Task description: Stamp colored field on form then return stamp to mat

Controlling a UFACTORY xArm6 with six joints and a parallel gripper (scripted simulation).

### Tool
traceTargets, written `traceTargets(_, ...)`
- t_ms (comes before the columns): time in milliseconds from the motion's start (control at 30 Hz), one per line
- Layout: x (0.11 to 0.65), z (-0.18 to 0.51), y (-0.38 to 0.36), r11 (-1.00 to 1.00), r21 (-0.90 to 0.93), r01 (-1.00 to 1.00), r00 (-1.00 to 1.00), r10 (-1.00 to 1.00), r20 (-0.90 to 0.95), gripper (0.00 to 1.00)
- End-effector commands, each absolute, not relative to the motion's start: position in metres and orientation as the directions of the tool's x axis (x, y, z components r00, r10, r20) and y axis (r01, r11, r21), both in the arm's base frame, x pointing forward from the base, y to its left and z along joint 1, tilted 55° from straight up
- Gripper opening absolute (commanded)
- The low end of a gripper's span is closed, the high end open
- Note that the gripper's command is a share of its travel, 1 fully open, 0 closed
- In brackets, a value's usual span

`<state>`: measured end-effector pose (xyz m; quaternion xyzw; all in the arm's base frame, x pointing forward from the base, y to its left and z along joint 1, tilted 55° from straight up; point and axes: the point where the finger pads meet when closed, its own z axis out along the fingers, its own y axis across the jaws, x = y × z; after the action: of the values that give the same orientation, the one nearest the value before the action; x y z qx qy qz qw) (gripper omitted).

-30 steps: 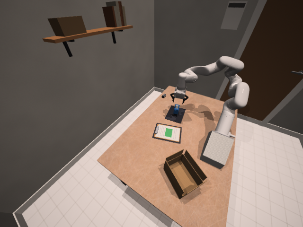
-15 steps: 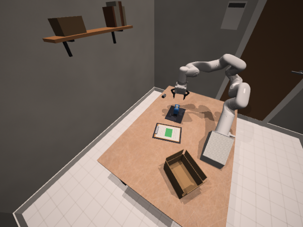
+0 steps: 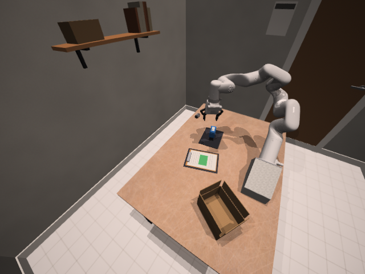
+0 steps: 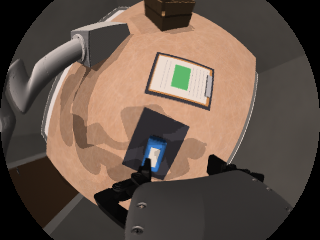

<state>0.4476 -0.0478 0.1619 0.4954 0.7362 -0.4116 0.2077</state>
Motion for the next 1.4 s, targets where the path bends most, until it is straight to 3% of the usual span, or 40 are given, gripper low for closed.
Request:
traceTargets(0, 0.480, 0.114, -0.008, 0.316, -0.582, 0.749, -0.654, 0.496, -0.572, 1.00)
traceTargets(333, 0.496, 0.000, 0.060, 0.541, -0.786, 0.299, -0.950, 0.243, -0.194, 1.00)
traceTargets(400, 0.496, 0.000, 0.060, 0.541, -0.786, 0.299, -0.950, 0.243, -0.194, 1.00)
traceTargets(433, 0.501, -0.034, 0.078, 0.572, -0.807, 0.143, -0.986, 0.155, -0.065, 1.00)
traceTargets(700, 0.504, -0.070, 0.096, 0.582, -0.789, -0.198, -0.974, -0.024, 0.227, 1.00)
traceTargets(1067, 0.491, -0.134, 0.005, 0.582, -0.789, -0.198, -0.974, -0.024, 0.227, 1.00)
traceTargets(1367, 0.491, -0.135, 0.004, 0.582, -0.789, -0.198, -0.974, -0.024, 0.227, 1.00)
